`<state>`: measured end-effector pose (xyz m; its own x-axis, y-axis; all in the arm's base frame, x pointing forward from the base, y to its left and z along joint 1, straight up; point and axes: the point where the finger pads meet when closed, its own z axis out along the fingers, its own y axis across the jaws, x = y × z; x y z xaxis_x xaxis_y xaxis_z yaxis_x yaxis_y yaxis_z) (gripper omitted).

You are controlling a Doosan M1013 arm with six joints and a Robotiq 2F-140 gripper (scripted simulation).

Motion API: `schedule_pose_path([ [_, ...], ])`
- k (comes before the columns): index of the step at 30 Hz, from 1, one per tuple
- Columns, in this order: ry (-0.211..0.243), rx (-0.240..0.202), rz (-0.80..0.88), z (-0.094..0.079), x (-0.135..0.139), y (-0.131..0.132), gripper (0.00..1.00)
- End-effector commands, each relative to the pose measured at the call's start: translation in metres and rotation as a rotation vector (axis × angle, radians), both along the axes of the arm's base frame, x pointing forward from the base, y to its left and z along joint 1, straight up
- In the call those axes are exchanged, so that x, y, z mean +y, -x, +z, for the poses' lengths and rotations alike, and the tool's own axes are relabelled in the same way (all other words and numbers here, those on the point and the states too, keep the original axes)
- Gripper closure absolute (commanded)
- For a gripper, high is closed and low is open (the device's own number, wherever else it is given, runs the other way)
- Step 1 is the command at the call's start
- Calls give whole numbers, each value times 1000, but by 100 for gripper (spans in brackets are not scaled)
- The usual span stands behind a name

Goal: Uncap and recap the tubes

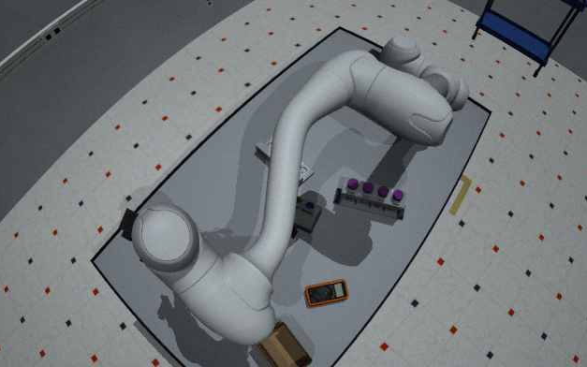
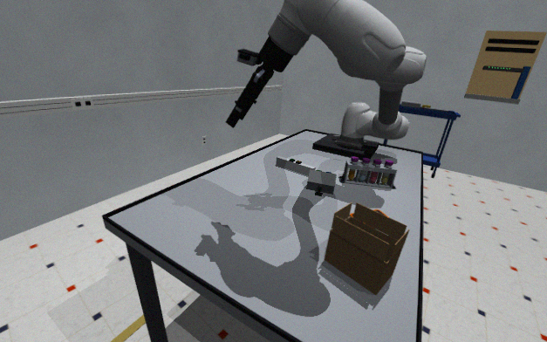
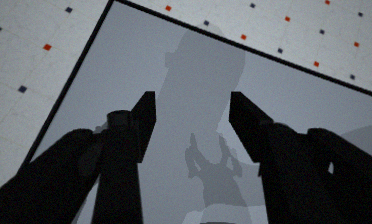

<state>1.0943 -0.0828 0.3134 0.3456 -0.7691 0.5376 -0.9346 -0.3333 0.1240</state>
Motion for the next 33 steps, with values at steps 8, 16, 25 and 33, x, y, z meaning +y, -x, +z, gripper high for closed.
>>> schedule_pose_path([
  [8, 0, -2, 0, 2, 0, 0, 59],
  [16, 0, -2, 0, 2, 0, 0, 59],
  [25, -1, -7, -16, 0, 2, 8, 59],
  [33, -17, 127, 214, 0, 10, 20, 59],
])
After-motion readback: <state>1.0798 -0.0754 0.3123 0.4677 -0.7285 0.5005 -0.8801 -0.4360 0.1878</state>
